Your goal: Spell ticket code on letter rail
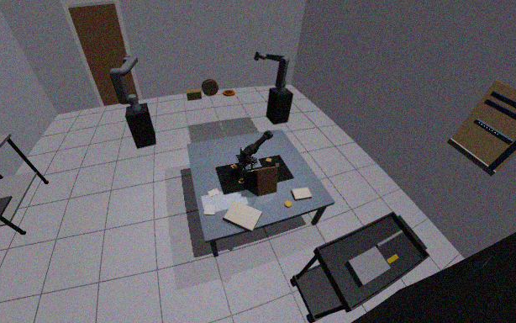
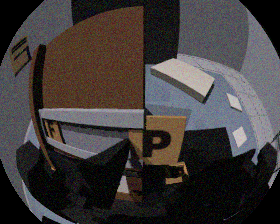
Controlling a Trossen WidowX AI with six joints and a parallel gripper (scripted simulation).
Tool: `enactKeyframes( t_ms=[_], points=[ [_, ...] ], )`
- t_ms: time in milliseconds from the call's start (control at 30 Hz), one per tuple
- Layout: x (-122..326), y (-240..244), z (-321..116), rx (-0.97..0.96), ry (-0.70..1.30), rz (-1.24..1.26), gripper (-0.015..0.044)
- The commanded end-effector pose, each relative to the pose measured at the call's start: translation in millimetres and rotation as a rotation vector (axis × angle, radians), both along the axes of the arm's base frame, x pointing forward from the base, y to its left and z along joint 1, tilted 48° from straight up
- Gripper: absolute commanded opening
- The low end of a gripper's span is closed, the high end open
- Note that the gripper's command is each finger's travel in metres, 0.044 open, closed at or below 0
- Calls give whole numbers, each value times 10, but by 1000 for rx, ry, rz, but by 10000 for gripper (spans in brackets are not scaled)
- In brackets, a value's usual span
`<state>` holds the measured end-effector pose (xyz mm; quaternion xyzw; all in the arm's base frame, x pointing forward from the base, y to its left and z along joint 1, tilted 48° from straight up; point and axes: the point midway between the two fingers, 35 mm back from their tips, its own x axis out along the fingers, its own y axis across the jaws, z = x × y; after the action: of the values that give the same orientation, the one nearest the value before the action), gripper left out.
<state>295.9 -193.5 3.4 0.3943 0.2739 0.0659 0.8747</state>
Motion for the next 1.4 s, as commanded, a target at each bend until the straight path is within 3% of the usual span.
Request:
enactKeyframes(
  t_ms=[0, 1367],
  points=[
    [2, 11, 13, 2, 3, -4, 0],
    [27, 152, 161, 3, 4, -4, 0]
  ],
)
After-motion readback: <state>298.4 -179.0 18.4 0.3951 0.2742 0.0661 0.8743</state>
